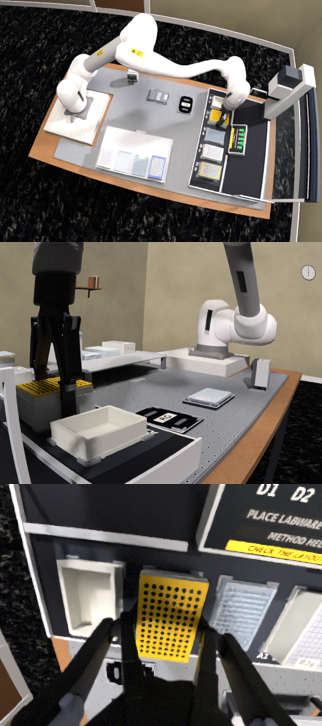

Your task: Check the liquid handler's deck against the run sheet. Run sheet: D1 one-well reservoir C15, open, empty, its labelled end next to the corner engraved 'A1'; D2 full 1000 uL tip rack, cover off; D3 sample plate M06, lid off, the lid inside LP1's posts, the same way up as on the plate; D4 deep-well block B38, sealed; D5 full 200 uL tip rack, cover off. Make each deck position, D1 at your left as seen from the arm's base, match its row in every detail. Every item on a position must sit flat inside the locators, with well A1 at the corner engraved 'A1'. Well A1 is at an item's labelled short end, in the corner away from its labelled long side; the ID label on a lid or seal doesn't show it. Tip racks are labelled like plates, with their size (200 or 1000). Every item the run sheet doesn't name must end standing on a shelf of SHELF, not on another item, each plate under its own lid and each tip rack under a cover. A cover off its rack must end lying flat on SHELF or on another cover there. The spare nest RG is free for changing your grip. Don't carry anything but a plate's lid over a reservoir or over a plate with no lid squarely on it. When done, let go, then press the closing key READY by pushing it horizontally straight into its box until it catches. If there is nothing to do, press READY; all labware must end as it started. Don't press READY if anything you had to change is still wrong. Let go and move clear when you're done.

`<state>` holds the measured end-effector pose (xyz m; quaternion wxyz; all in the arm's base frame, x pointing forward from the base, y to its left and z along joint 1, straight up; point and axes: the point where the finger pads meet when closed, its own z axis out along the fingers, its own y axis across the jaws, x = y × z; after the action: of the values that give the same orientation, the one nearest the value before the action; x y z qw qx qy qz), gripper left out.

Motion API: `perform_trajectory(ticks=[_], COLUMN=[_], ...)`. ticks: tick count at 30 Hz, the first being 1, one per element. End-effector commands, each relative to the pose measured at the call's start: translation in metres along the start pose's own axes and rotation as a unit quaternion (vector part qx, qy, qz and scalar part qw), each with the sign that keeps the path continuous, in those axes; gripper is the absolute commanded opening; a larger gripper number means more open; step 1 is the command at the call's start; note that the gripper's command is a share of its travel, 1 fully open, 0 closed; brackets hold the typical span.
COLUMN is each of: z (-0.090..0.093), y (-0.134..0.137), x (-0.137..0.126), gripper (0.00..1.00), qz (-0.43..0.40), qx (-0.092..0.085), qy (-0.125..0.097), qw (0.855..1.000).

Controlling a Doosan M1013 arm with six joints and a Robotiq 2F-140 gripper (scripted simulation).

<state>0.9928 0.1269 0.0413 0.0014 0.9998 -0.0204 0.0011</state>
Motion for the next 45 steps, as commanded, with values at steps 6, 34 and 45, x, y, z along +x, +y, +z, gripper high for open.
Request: perform_trajectory(ticks=[6,34,45], z=[-0.01,-0.053,-0.068], y=[0.0,0.0,0.0], x=[0.0,0.0,0.0], gripper=[0.1,0.1,0.1], qz=[0.0,0.0,0.0], qx=[0.0,0.0,0.0], qy=[0.001,0.001,0.001], qw=[1.0,1.0,1.0])
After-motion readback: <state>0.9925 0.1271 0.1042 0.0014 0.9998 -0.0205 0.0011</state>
